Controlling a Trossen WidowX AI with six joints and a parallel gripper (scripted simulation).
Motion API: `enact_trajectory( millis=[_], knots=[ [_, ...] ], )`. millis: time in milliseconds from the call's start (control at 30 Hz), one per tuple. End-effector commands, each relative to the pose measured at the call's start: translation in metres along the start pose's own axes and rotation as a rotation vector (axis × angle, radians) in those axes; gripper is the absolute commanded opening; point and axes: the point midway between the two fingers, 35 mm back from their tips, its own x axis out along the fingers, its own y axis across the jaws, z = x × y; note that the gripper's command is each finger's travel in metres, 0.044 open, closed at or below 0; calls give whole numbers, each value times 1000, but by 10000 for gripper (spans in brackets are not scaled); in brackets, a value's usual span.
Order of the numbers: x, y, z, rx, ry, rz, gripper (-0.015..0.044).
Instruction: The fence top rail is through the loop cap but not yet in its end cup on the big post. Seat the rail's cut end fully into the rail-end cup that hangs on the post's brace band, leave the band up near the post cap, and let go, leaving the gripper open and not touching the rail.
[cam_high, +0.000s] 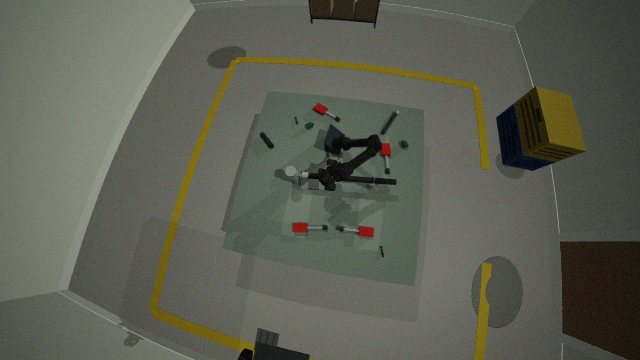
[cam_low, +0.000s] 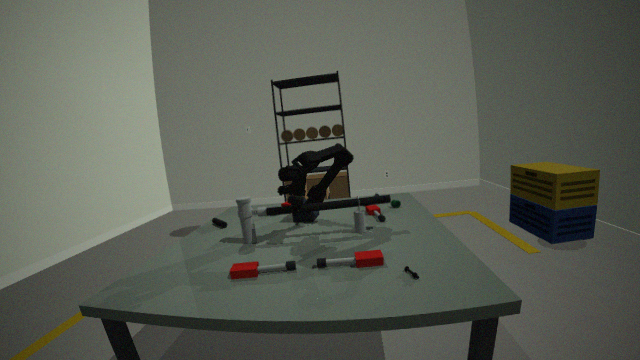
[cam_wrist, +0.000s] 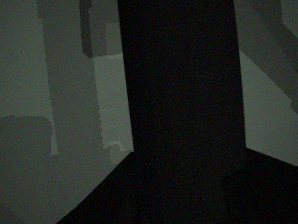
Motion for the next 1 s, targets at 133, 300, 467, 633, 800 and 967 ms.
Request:
enact_trajectory(
  millis=[133, 300, 467, 633, 800, 967],
  knots=[
    [-2, 2, 9, 0, -10, 4, 0],
    [-2, 2, 13, 0, -10, 4, 0],
    [-3, 2, 16, 0, -10, 4, 0],
    [-3, 3, 20, 0, -10, 4, 0],
    [-2, 3, 24, 0, -10, 4, 0],
    [-2, 3, 27, 0, -10, 4, 0]
  ],
)
